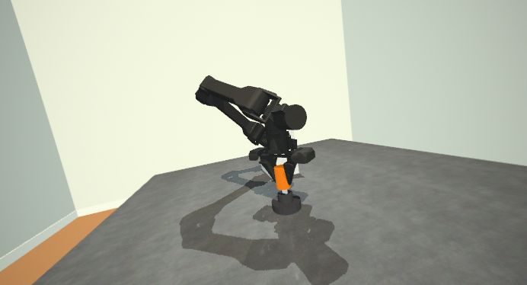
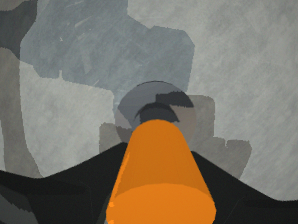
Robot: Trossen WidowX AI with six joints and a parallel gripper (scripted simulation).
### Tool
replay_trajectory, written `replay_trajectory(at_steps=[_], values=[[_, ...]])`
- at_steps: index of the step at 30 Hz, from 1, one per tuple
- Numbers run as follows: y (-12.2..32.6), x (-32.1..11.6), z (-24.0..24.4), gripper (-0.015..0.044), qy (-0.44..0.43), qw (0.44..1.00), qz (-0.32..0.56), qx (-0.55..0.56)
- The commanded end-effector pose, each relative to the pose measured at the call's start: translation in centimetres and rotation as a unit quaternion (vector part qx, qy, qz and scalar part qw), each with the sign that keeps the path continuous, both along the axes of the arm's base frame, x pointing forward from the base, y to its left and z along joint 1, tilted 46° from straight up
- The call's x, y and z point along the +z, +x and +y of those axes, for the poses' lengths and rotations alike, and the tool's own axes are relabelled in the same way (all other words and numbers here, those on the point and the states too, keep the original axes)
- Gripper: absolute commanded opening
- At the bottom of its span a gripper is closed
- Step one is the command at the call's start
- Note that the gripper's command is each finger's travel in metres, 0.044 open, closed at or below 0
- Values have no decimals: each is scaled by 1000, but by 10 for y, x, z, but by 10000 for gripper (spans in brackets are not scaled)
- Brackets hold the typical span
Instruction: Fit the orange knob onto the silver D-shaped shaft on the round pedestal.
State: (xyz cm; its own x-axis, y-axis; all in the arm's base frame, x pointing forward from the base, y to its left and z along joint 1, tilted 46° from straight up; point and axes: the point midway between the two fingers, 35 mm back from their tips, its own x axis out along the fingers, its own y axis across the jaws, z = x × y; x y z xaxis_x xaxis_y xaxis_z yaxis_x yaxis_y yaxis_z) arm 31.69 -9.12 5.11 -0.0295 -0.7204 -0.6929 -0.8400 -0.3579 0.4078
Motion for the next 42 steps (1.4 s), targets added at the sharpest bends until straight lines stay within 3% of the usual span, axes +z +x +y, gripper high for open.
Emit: replay_trajectory(at_steps=[1,26,33,42], values=[[0,-2,0,0,0,1000,3,3],[0,1,2,0,0,1000,3,3],[0,0,2,0,3,995,75,72],[-1,-2,0,0,3,994,79,76]])
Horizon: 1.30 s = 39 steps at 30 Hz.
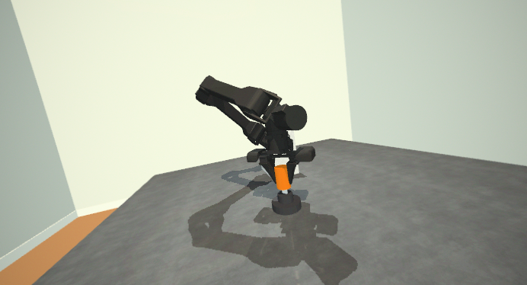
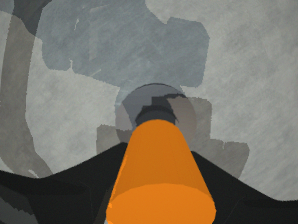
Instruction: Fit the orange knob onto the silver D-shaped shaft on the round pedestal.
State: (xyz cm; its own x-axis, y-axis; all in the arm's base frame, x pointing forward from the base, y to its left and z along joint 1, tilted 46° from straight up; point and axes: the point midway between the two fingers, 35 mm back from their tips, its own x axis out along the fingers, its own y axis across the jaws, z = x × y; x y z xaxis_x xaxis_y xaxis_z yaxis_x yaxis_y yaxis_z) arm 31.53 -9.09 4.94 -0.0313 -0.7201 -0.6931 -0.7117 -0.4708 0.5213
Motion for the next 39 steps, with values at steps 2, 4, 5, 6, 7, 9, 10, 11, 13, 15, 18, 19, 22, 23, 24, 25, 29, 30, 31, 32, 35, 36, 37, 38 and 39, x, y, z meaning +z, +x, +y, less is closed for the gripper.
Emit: replay_trajectory(at_steps=[2,4,5,6,7,9,10,11,13,15,18,19,22,23,24,25,29,30,31,32,35,36,37,38,39], values=[[1,-1,-1,0,0,1000,4,5],[1,-1,-1,0,0,1000,4,5],[1,-1,-1,0,0,1000,4,5],[1,-1,-1,0,0,1000,4,5],[1,-1,-1,0,0,1000,4,5],[1,-1,-1,0,0,1000,4,5],[1,-1,-1,0,0,1000,4,5],[1,-1,-1,0,0,1000,4,5],[1,-1,-1,0,0,1000,4,5],[1,-1,-1,0,0,1000,4,5],[1,1,2,0,0,1000,4,5],[1,1,2,0,0,1000,4,5],[1,1,2,0,1,999,23,24],[1,1,2,0,1,999,35,35],[1,1,2,0,2,998,49,48],[0,1,2,0,2,996,65,64],[-1,0,1,0,3,994,80,78],[0,1,1,0,3,994,79,78],[0,1,1,0,3,994,79,78],[0,1,1,0,3,994,79,78],[1,1,1,0,3,994,79,78],[1,2,1,0,3,994,79,78],[1,2,0,0,3,994,79,78],[2,2,0,0,3,994,79,78],[2,2,0,0,3,994,79,78]])
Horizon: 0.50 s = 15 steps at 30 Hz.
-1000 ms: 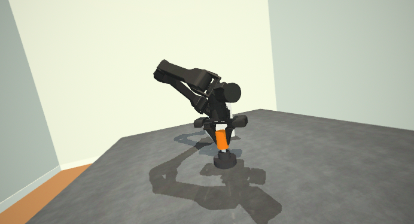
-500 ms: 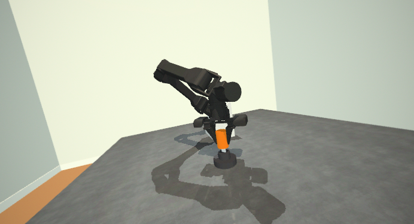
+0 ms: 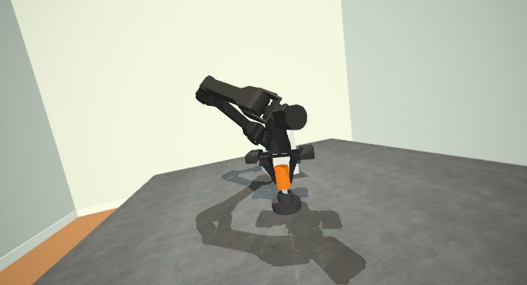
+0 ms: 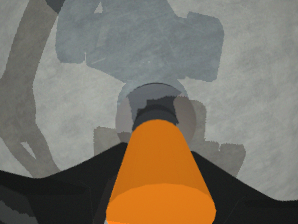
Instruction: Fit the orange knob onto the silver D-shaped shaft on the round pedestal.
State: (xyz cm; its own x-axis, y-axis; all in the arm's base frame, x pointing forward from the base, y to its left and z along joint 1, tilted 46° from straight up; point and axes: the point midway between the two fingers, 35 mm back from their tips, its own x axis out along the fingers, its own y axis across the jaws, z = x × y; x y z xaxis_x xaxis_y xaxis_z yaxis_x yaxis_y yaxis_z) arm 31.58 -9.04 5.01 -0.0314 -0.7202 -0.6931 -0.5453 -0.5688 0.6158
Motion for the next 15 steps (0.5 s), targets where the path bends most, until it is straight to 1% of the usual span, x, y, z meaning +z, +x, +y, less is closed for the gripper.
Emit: replay_trajectory(at_steps=[1,15], values=[[2,1,0,0,0,1000,2,3],[-1,-2,-1,0,0,1000,2,3]])
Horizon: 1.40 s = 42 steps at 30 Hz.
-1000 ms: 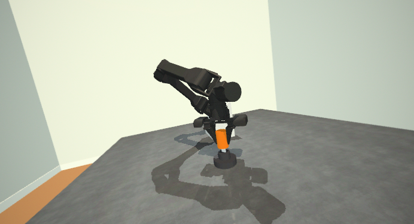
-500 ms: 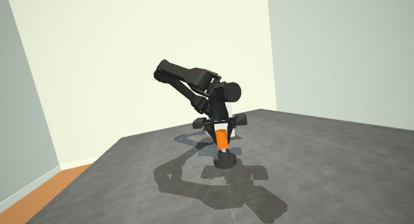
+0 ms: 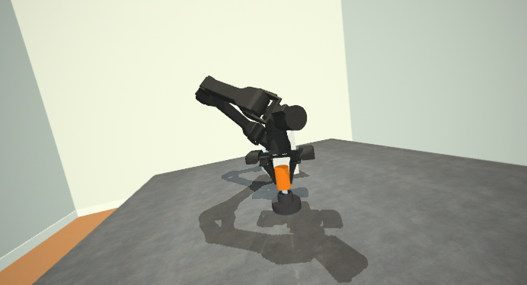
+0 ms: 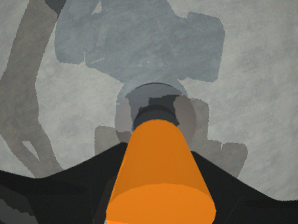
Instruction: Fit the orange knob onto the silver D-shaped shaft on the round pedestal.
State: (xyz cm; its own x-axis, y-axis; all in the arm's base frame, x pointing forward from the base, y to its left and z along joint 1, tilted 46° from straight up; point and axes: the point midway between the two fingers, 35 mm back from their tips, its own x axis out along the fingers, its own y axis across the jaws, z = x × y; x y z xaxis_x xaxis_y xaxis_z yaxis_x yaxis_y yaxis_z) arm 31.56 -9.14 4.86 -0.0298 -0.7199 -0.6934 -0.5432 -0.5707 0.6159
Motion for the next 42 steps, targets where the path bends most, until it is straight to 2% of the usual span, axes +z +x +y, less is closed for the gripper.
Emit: replay_trajectory(at_steps=[1,18,26,42], values=[[0,0,0,0,0,1000,2,2],[0,4,2,0,0,1000,2,2],[2,4,1,0,3,995,74,72],[0,0,0,0,3,994,77,74]])
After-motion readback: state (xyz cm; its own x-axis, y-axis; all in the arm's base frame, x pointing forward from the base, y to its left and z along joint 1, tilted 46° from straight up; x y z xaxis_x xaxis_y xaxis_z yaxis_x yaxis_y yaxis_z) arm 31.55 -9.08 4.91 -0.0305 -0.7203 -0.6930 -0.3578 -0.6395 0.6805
